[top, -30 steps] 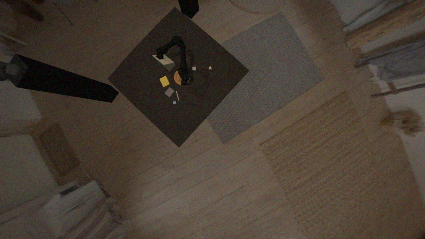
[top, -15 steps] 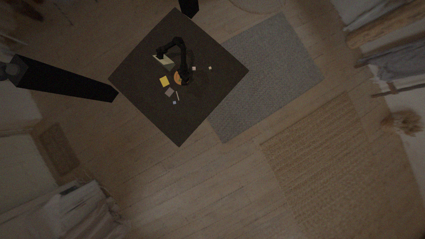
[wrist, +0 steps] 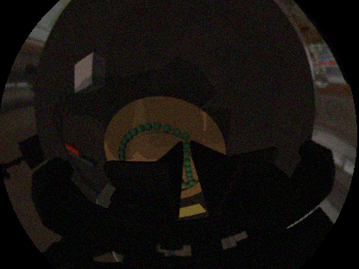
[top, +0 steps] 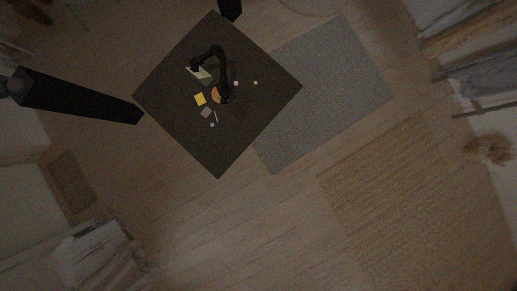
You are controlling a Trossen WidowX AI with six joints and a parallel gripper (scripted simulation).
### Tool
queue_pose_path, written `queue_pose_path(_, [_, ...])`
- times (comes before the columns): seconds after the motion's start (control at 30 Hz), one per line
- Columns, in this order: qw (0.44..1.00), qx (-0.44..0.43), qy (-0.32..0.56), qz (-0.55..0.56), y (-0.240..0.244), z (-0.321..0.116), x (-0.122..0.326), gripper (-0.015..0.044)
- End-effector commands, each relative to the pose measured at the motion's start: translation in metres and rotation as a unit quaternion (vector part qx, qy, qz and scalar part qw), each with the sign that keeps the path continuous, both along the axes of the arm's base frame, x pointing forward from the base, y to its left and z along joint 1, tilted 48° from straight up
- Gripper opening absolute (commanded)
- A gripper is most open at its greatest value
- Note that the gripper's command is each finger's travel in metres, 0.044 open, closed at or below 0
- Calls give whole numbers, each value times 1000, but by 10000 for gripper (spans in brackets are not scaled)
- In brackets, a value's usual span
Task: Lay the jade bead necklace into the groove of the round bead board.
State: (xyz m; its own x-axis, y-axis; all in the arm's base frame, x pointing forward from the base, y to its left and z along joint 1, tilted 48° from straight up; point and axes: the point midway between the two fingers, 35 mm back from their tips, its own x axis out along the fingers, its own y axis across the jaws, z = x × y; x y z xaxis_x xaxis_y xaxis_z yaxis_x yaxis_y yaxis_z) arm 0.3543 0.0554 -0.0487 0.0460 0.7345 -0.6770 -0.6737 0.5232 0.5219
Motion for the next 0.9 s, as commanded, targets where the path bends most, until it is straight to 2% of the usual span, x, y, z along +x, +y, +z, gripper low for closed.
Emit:
queue_pose_path(0.0, [1000,0,0,0,0,0,0,0])
queue_pose_path(0.87, [1000,2,5,-2,-8,1,7,0])
